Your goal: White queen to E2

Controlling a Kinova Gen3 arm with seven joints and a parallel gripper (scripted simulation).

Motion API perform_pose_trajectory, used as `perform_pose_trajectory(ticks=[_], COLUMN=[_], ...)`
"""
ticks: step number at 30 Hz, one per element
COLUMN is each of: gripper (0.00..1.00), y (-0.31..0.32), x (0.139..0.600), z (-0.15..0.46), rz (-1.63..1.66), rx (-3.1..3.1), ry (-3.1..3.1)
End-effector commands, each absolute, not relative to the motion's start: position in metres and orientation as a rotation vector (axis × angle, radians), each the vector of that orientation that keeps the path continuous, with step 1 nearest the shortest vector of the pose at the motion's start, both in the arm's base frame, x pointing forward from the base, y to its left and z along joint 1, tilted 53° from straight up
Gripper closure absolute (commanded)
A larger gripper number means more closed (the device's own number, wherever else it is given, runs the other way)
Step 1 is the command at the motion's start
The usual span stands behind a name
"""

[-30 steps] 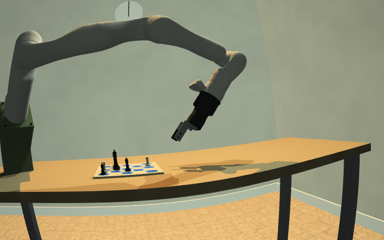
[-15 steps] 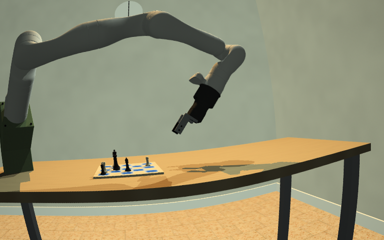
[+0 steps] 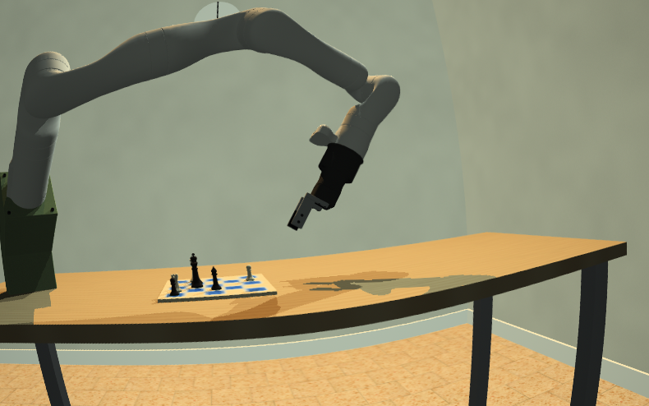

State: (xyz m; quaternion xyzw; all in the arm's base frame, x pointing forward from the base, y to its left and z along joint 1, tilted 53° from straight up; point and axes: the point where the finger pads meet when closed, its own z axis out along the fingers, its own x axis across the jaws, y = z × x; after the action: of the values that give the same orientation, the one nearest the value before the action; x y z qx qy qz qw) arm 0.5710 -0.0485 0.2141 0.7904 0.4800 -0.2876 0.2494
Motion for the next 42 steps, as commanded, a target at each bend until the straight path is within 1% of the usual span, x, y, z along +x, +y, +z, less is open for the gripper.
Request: perform_pose_trajectory(ticks=[1,11,22,24,39,42], gripper=[0.0,0.0,0.0,0.0,0.0,0.0], y=[-0.032,-0.012,0.014,0.014,0.027,0.027], x=[0.565,0.551,0.507,0.507,0.419,0.413], z=[0.212,0.193,0.16,0.16,0.119,0.117], rz=[-0.777,-0.717,-0.574,-0.574,-0.403,-0.397], rx=[2.112,1.988,1.793,1.793,1.631,1.626], ry=[1.321,1.293,1.333,1.333,1.492,1.502])
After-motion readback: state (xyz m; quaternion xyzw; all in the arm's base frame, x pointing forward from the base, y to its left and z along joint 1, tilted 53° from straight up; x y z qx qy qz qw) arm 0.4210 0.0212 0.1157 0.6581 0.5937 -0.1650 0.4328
